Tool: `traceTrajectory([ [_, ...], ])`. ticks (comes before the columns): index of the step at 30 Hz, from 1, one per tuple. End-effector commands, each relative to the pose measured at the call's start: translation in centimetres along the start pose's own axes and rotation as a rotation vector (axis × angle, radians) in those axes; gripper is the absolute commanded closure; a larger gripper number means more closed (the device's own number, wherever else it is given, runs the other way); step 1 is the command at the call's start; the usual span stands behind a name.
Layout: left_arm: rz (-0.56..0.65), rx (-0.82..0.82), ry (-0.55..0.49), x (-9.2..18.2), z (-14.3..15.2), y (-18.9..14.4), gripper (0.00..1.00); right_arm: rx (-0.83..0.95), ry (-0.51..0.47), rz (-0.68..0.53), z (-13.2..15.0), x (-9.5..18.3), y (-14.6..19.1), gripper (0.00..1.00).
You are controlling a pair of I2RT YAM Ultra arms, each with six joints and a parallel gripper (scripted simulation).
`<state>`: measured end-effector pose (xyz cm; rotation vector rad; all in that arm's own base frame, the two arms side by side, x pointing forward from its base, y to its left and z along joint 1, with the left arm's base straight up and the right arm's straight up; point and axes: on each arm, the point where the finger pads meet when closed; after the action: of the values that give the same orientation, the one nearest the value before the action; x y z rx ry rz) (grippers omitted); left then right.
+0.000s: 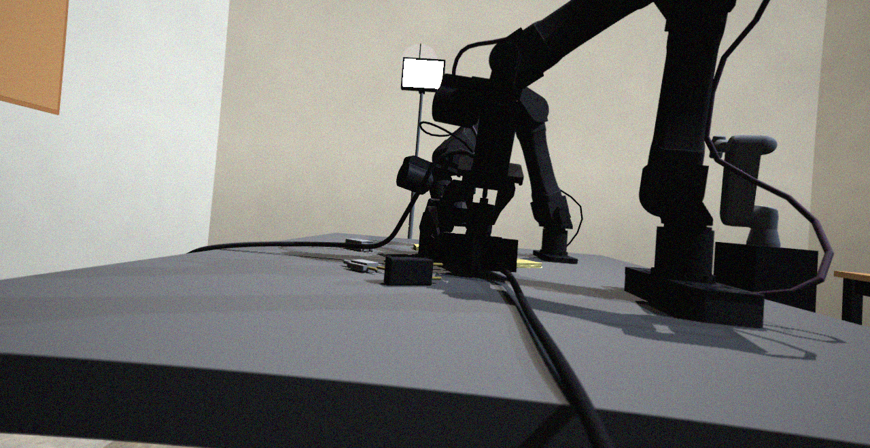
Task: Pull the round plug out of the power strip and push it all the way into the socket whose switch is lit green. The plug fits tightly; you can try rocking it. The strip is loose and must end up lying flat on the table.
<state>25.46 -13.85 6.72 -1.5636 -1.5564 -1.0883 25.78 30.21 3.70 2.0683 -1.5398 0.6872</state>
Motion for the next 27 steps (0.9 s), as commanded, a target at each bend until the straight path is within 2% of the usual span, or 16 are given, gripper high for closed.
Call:
traceTrajectory([
  [1,-0.171,-0.118,-0.171,3.4,-5.1,3.9,0.67,-0.186,0.26,-0.035,7.8,-1.8,1.5,0.28],
  [8,0.026,0.027,-0.276,2.9,-4.3,4.3,0.67,-0.158,0.233,-0.019,6.7,-1.2,1.1,0.28],
  [12,0.01,0.02,-0.277,3.0,-4.6,3.9,0.67,-0.18,0.252,-0.032,7.5,-1.6,1.3,0.28],
  [20,-0.201,-0.136,-0.153,3.2,-5.1,3.4,0.67,-0.172,0.253,-0.024,7.0,-1.3,1.3,0.28],
  [27,-0.133,-0.093,-0.189,3.4,-4.9,4.3,0.67,-0.16,0.239,-0.022,6.8,-1.3,1.1,0.28],
])
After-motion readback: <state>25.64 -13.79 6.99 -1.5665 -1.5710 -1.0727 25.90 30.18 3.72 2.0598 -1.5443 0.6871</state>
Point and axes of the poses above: on each arm, the point where the finger pads meet when closed, its own x axis back along the fingers, its own y axis across the jaws, z = x × y, and after that the axes turned 5 degrees about -x, right-handed
